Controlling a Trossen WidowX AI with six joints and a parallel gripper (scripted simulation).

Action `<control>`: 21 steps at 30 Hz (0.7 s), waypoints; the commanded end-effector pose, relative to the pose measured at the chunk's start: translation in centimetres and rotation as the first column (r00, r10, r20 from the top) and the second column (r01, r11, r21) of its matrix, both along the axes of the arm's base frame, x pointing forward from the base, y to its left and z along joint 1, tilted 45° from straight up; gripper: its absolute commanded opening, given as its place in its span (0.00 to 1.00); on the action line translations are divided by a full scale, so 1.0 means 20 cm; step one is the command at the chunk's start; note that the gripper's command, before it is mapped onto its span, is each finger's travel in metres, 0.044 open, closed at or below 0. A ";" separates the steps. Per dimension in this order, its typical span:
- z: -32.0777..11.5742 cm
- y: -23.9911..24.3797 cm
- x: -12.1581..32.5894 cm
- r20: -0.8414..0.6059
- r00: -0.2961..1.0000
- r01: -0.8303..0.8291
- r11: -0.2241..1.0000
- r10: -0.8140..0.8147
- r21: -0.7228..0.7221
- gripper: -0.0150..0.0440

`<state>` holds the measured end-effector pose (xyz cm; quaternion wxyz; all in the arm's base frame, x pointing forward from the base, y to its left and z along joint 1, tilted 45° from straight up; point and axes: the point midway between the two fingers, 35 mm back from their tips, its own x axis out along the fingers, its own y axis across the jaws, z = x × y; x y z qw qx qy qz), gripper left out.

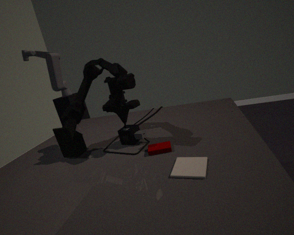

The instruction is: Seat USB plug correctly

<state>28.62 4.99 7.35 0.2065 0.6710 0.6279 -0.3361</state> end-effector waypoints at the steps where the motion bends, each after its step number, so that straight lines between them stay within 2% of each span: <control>1: 0.00 0.00 0.00 0.001 1.000 -0.001 1.000 0.001 0.000 0.25; 21: 0.01 -0.01 0.00 0.000 1.000 0.000 1.000 0.000 0.000 0.25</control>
